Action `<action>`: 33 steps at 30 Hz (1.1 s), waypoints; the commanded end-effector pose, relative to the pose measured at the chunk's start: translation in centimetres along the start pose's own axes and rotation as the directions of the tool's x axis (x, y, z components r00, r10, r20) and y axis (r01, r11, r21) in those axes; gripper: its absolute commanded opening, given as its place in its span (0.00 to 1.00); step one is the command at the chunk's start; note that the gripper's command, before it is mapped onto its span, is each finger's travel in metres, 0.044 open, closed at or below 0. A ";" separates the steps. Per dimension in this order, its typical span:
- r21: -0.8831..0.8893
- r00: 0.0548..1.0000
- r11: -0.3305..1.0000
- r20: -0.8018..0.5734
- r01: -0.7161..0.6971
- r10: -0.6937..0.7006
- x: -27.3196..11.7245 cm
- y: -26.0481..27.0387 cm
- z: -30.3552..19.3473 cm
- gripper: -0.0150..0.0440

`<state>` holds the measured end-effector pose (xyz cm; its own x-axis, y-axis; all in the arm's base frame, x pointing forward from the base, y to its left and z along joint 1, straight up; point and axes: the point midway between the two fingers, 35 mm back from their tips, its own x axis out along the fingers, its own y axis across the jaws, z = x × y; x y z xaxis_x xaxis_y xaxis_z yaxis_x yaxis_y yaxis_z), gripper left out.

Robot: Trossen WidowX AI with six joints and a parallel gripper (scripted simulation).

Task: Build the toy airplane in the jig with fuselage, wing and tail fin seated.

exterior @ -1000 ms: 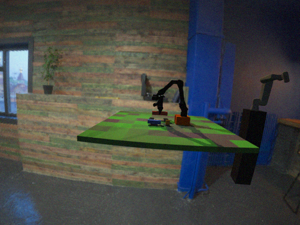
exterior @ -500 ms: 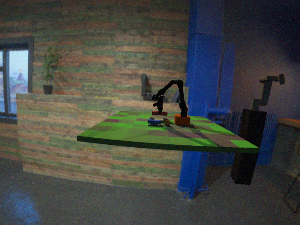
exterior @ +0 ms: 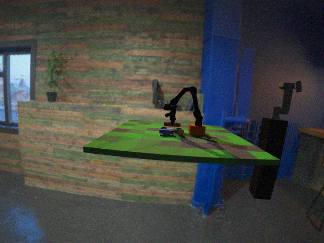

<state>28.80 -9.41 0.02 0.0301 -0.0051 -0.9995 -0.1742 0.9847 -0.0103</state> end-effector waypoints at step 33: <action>0.000 1.000 1.000 -0.003 -0.002 0.002 1.6 0.1 -0.2 0.79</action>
<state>28.64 -9.35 -1.58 0.0261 -0.0035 -0.9997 -0.1745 0.9846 -0.0080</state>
